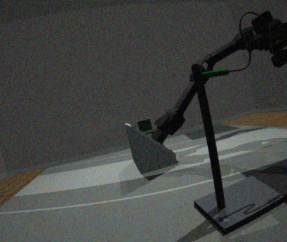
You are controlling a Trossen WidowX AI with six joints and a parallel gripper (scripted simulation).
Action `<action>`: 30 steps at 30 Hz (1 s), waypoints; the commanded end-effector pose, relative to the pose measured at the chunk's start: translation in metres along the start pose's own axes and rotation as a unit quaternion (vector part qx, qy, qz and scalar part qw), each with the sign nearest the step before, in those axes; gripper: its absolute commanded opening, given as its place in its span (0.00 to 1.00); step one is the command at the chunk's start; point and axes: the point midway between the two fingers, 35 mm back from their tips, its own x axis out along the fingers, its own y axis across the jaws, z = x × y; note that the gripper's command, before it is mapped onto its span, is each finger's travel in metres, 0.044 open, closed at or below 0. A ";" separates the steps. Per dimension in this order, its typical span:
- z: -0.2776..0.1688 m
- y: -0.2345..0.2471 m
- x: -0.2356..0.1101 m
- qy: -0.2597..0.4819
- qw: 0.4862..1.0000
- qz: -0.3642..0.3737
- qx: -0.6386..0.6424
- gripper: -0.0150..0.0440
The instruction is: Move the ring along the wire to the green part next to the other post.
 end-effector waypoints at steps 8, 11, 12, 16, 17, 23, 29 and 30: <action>0.000 0.005 0.000 -0.006 0.996 0.046 0.071 0.00; 0.000 0.006 0.000 -0.008 0.994 0.057 0.089 0.00; 0.000 0.006 0.000 -0.008 0.994 0.061 0.095 0.00; 0.001 0.008 0.000 -0.011 0.990 0.076 0.118 0.00; 0.001 0.009 0.000 -0.011 0.989 0.080 0.124 0.00; 0.001 0.011 0.001 -0.015 0.982 0.103 0.159 0.00; 0.002 0.013 0.001 -0.019 0.973 0.125 0.193 0.00; 0.002 0.014 0.001 -0.019 0.971 0.128 0.199 0.00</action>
